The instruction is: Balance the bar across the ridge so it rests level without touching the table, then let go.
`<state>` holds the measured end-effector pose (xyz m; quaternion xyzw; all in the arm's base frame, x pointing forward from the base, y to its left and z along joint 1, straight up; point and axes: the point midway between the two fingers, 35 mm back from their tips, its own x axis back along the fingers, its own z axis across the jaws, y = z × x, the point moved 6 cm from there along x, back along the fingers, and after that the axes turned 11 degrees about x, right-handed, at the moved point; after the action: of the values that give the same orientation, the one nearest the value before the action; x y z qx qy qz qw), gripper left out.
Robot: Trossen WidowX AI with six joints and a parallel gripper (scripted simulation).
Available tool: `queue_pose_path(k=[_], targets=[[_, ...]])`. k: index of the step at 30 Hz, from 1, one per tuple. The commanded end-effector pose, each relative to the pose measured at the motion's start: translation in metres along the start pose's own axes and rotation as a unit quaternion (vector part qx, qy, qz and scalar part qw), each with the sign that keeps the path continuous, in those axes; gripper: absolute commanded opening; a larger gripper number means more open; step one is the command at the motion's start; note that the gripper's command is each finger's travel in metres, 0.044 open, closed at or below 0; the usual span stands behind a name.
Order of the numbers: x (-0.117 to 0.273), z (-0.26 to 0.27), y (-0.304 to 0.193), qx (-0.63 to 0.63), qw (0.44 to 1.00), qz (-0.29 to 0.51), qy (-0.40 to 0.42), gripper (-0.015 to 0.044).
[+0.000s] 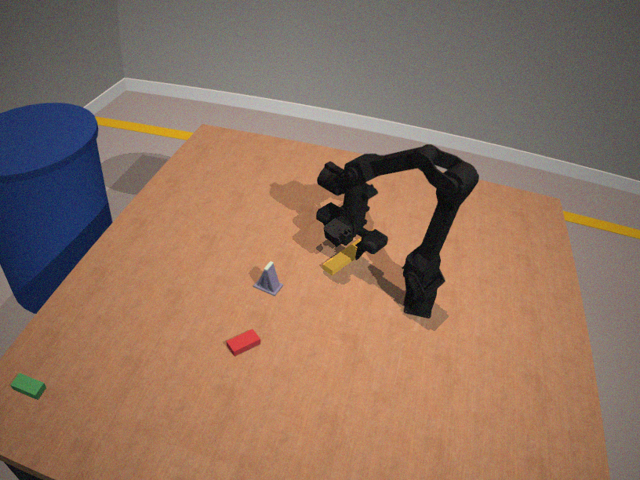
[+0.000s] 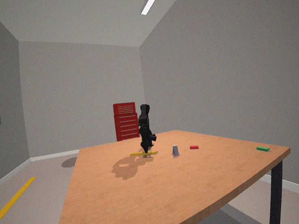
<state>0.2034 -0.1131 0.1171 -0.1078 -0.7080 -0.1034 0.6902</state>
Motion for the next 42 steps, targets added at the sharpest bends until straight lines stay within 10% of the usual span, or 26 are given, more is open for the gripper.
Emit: queue_pose_path(k=[1, 19, 35, 42], targets=[[-0.009, 0.001, 0.0, -0.002, 1.0, 0.001, 0.004, 0.0315], [-0.013, 0.001, 0.0, -0.002, 1.0, 0.001, 0.004, 0.0315], [-0.006, -0.001, 0.0, 0.0, 1.0, -0.001, 0.004, 0.0], [0.011, -0.004, -0.001, 0.0, 1.0, 0.0, 0.004, 0.0]])
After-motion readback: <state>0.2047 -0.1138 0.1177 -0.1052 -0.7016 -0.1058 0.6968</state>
